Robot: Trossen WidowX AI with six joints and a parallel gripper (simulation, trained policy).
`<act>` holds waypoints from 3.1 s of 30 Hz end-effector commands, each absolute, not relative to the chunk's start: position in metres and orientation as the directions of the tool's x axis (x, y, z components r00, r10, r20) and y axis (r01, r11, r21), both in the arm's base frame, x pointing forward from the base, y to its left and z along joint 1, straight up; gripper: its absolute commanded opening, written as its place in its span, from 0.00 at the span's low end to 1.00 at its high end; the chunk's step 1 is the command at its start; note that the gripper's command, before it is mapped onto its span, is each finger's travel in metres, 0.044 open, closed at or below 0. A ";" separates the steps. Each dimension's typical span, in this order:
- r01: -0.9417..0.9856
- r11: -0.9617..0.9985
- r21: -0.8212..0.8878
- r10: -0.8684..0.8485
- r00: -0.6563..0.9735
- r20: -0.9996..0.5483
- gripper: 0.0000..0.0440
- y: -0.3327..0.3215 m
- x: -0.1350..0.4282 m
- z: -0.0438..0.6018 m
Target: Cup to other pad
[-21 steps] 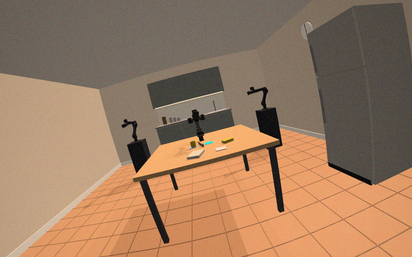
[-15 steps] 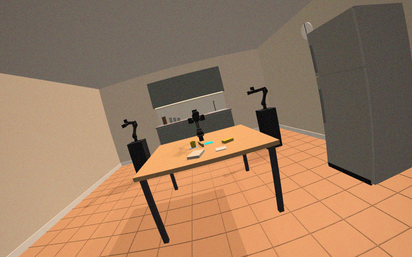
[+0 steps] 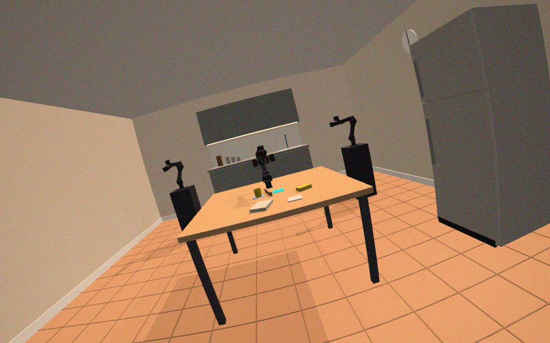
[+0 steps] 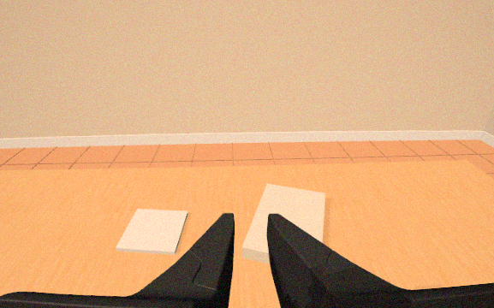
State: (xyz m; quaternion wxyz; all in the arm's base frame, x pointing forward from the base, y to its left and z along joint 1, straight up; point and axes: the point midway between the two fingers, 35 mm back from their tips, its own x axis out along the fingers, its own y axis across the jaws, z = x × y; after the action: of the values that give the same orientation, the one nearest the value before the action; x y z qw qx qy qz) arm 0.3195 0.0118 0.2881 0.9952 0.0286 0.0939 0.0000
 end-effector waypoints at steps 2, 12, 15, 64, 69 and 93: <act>0.000 0.997 0.083 0.021 0.966 -0.257 0.18 0.018 0.321 0.283; 0.003 0.993 0.121 0.046 0.917 -0.397 0.25 0.027 0.322 0.273; 0.008 0.992 0.129 0.050 0.897 -0.440 0.24 0.029 0.322 0.270; 0.043 0.999 -0.028 -0.041 0.331 -0.943 0.28 0.010 0.293 0.217; 0.025 0.998 -0.053 -0.058 0.263 -0.963 0.28 0.002 0.290 0.210; -0.052 0.993 -0.105 -0.105 0.003 -0.994 0.34 -0.043 0.279 0.159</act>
State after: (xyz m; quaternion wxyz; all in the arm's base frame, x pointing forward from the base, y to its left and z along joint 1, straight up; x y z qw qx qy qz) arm 0.2811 -0.0360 0.1673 0.7155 -0.0492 0.6965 -0.0207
